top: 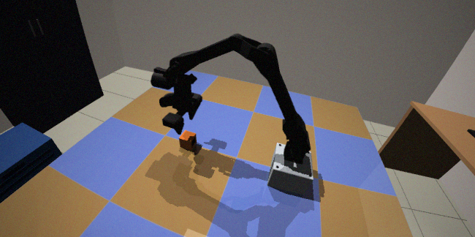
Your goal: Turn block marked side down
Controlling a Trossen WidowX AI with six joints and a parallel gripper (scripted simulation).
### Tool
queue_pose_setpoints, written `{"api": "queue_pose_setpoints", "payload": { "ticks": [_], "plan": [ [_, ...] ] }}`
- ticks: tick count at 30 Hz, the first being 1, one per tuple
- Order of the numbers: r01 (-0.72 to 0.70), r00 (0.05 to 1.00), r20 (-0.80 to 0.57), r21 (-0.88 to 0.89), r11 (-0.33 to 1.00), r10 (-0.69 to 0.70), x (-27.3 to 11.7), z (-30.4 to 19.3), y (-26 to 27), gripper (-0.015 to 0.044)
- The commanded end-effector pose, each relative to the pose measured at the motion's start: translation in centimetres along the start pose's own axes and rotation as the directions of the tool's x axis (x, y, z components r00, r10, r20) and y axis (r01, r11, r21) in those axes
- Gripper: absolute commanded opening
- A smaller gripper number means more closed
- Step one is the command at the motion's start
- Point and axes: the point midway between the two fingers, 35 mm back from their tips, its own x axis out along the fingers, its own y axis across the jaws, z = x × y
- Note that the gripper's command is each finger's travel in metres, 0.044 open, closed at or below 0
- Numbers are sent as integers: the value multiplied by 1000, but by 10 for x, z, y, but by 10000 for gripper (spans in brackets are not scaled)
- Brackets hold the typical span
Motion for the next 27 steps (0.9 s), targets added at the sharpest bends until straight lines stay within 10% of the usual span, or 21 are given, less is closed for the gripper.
{"api": "queue_pose_setpoints", "payload": {
  "ticks": [1, 27],
  "plan": [
    [-4, 1000, -18, 1, 1000, 4, 15, -3, 1, 440],
    [-4, 1000, -18, 1, 1000, 4, 59, -5, 0, 440]
  ]
}}
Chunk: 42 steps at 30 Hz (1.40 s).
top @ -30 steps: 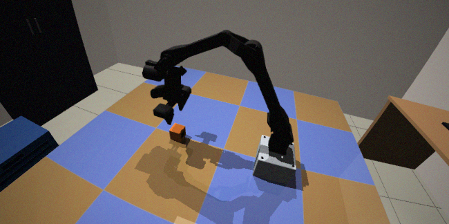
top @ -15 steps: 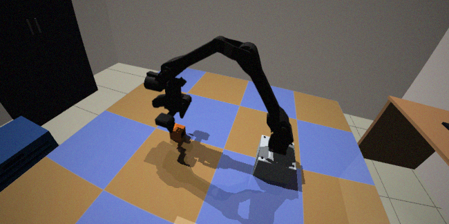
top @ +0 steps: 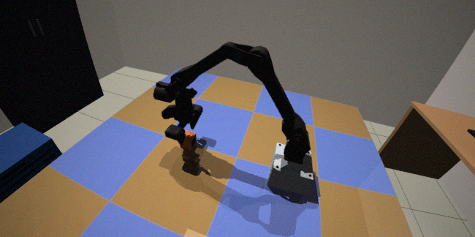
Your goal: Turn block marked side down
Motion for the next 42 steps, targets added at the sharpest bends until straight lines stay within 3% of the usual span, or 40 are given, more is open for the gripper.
{"api": "queue_pose_setpoints", "payload": {
  "ticks": [1, 7, 16, 34, 37, 42],
  "plan": [
    [-4, 1000, -5, -4, 1000, 4, 9, -2, 1, 440],
    [-4, 1000, -5, -4, 1000, 4, 16, -2, 1, 440],
    [-4, 1000, -5, -4, 1000, 4, 16, -2, 1, 204],
    [-4, 1000, -5, -4, 1000, 4, 16, -2, 1, 84],
    [-4, 1000, -5, -4, 1000, 4, 1, -2, 1, 5],
    [-5, 1000, -5, -4, 1000, 5, -14, -2, 1, 0]
  ]
}}
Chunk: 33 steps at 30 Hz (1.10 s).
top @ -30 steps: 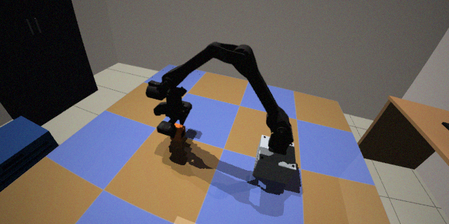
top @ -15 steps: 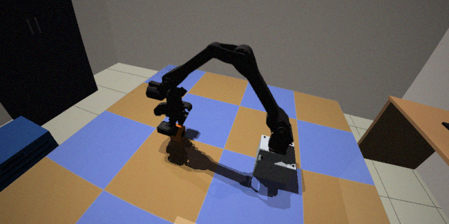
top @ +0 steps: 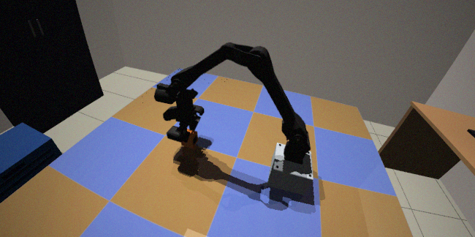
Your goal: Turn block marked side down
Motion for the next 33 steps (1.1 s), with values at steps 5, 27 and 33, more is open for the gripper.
{"api": "queue_pose_setpoints", "payload": {
  "ticks": [5, 27, 33],
  "plan": [
    [-5, 1000, 27, 1, 1000, 5, -16, 5, 1, 0],
    [-7, 947, 320, -2, 1000, 7, -6, 9, 2, 0],
    [-6, 917, 398, -2, 1000, 7, -6, 6, 1, 0]
  ]
}}
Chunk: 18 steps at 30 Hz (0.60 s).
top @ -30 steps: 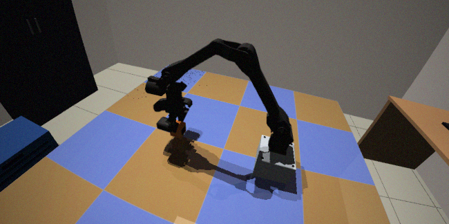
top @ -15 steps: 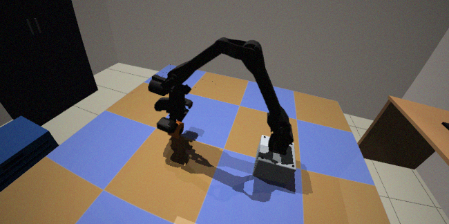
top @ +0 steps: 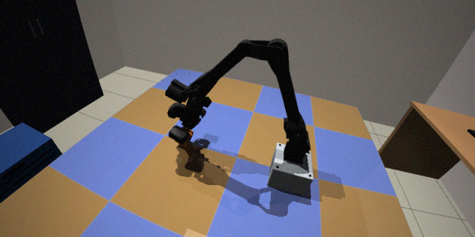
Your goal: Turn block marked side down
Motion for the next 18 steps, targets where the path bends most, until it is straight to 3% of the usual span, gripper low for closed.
{"api": "queue_pose_setpoints", "payload": {
  "ticks": [1, 9, 18],
  "plan": [
    [5, 997, 74, -4, 1000, -4, -4, 0, -1, 0],
    [6, 983, 182, -2, 1000, -6, -7, -4, -1, 0],
    [6, 977, 213, -2, 1000, -5, -4, -4, -1, 0]
  ]
}}
